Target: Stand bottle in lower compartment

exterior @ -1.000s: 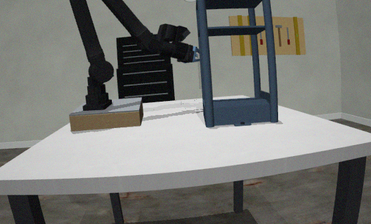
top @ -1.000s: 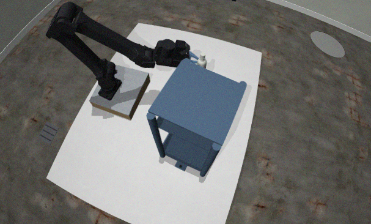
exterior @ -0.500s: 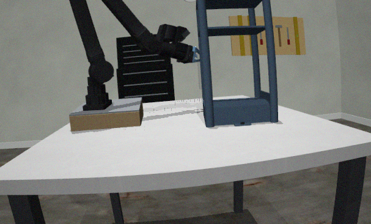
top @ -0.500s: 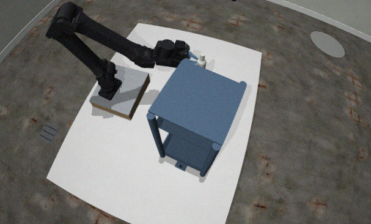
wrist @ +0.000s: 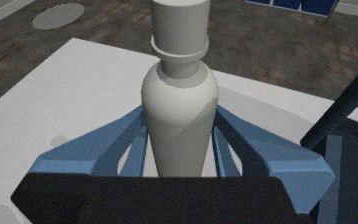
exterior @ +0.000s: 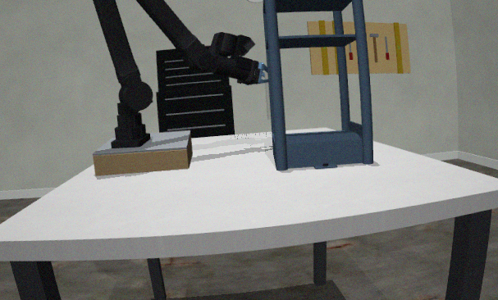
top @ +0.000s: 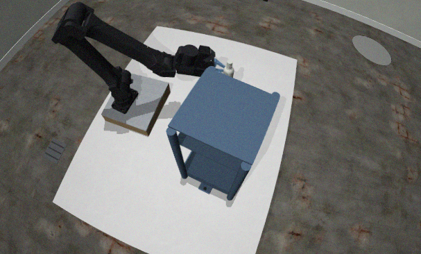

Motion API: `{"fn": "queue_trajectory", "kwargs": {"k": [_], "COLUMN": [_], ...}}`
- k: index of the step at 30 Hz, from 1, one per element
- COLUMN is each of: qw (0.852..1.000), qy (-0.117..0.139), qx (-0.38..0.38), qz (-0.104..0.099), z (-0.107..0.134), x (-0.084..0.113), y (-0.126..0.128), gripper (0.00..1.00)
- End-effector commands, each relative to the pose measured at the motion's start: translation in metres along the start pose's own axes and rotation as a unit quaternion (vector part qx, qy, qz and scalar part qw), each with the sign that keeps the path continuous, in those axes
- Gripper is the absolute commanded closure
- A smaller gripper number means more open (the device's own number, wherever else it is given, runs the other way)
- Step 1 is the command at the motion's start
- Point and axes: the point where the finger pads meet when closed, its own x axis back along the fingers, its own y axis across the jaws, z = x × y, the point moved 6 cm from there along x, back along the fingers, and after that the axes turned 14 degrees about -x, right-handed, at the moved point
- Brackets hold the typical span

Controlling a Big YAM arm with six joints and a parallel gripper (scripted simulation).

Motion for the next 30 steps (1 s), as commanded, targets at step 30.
{"fn": "queue_trajectory", "kwargs": {"k": [30], "qw": [1.000], "qy": [-0.004], "qx": [0.003], "qz": [0.001], "z": [0.022], "x": [0.119], "y": [-0.048], "gripper": [0.74]}}
